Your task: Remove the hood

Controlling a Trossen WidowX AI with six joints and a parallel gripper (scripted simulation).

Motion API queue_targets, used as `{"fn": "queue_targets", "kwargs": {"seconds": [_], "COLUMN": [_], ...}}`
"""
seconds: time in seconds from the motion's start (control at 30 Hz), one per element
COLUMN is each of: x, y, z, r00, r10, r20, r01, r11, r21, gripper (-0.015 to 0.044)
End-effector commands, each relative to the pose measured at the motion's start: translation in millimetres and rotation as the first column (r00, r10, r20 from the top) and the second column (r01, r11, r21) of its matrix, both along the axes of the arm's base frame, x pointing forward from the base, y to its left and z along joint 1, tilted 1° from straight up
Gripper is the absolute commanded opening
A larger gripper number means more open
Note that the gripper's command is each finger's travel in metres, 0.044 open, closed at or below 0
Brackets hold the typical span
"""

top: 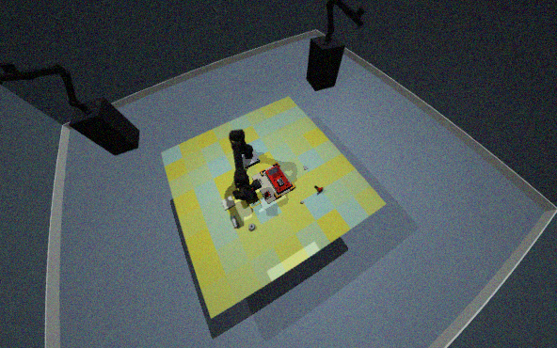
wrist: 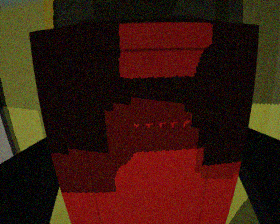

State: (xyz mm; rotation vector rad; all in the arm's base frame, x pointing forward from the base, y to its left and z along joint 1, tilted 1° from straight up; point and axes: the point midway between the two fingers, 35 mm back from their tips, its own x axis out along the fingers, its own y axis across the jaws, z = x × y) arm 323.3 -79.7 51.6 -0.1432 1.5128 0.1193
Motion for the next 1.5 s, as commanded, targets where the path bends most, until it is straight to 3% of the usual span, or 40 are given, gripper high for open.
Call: {"fn": "queue_targets", "kwargs": {"seconds": [0.0, 0.97, 1.47], "x": [-1, 0, 1], "y": [1, 1, 0], "z": [-3, -17, -15], "r00": [1.0, 1.0, 1.0], "r10": [0.006, 0.006, 0.0], "r20": [-0.003, -0.003, 0.0], "r01": [-0.006, -0.006, 0.0], "r11": [1.0, 1.0, 1.0], "r21": [0.004, 0.004, 0.0], "gripper": [0.0, 0.0, 0.0394]}}
